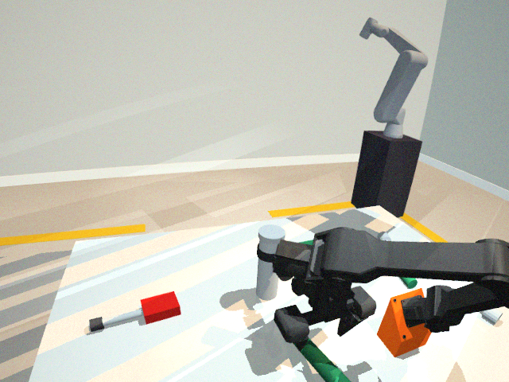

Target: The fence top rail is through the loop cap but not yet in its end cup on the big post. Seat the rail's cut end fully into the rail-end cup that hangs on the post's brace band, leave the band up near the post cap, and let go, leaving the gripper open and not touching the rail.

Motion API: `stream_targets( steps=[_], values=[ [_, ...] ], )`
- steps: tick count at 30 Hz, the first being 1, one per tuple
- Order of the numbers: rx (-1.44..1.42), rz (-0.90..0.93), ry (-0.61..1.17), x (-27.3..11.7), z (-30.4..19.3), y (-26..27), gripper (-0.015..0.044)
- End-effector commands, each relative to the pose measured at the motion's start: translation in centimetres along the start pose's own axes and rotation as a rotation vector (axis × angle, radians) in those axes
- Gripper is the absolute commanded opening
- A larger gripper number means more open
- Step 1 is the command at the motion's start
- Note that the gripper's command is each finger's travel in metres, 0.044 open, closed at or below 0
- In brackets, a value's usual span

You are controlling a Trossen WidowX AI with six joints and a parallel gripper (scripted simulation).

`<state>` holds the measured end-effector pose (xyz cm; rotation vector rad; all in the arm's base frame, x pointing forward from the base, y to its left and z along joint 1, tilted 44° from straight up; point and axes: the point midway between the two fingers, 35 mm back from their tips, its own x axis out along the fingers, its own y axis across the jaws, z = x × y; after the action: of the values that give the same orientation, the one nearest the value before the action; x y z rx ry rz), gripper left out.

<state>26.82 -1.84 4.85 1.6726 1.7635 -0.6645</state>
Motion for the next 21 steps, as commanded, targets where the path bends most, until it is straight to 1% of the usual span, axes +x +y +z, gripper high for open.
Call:
stream_targets(
  steps=[1,5,21],
  values=[
    [0.007,0.002,0.003,0.8,0.0,-0.1,0.044],
    [0.007,0.002,0.004,2.1,0.0,-0.1,0.044],
    [0.007,0.002,0.003,4.1,0.0,0.0,0.044]
  ],
)
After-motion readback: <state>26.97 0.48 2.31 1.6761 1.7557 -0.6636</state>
